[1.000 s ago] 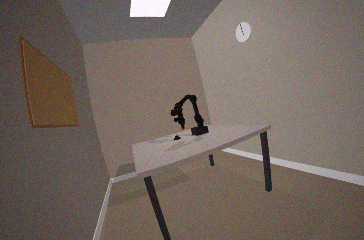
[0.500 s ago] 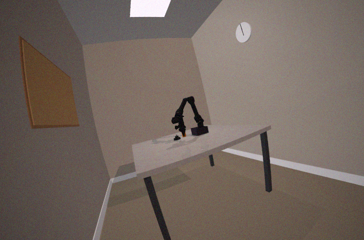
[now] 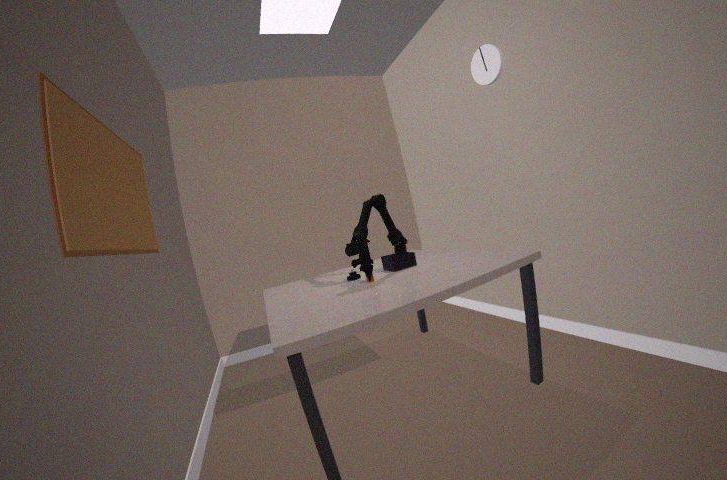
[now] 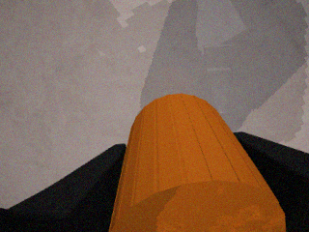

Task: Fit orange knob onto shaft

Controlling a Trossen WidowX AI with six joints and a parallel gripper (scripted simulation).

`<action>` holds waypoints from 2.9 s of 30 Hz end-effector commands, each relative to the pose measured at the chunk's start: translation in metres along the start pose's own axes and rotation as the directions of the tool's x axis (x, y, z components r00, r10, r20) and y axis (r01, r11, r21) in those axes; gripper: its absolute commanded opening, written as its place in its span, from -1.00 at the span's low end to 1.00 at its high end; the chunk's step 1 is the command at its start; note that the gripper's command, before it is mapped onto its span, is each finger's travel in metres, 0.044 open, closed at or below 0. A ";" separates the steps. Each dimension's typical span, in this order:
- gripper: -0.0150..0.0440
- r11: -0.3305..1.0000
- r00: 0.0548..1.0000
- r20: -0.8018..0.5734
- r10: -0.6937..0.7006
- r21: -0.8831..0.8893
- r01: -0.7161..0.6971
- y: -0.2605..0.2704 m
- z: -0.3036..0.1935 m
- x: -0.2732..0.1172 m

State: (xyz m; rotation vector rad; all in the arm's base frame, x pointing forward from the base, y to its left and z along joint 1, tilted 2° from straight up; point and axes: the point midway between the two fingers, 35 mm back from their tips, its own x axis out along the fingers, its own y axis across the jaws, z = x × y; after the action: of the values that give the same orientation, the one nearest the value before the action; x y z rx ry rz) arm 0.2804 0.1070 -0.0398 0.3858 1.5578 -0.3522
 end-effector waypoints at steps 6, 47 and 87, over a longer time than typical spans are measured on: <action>0.13 1.000 1.000 -0.002 -0.002 0.000 0.002 0.000 0.000 0.000; 1.00 1.000 1.000 0.007 0.002 0.004 -0.002 0.000 -0.001 -0.064; 1.00 1.000 1.000 0.006 0.002 0.004 -0.002 0.000 0.000 0.000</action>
State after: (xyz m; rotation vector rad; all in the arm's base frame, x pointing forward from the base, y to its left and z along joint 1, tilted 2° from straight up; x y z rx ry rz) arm 0.2809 0.1080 -0.0342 0.3872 1.5537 -0.3492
